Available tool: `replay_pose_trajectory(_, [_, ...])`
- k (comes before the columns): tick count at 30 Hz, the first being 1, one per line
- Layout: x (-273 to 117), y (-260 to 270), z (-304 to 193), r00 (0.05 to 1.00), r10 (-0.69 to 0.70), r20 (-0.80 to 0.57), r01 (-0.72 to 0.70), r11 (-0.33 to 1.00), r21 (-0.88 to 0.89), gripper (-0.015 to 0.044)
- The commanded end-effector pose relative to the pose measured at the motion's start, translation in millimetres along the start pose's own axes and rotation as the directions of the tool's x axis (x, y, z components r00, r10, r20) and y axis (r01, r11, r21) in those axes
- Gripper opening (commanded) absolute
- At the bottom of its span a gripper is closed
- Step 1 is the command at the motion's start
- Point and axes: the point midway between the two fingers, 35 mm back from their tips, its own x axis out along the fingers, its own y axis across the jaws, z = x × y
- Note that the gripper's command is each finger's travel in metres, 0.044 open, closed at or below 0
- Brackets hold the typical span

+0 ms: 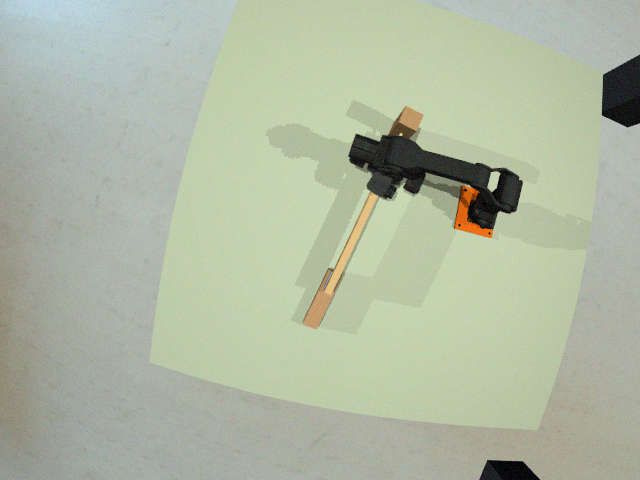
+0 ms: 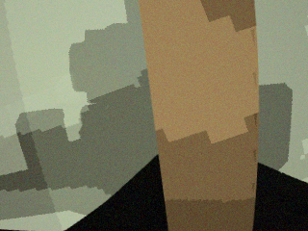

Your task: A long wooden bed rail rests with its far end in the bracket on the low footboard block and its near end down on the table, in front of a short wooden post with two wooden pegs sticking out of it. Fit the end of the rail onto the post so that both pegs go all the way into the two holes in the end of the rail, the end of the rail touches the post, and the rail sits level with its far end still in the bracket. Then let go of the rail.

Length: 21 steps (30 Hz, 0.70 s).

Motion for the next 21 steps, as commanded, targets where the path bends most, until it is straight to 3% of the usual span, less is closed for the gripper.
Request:
replay_pose_trajectory(1, [-2.3, -0.8, -3.0, 1.0, -0.008, 0.0, 0.008, 1.0, -0.002, 0.0])
replay_pose_trajectory(21, [-3.4, -0.8, -9.5, 1.0, -0.008, -0.001, 0.008, 1.0, -0.002, 0.0])
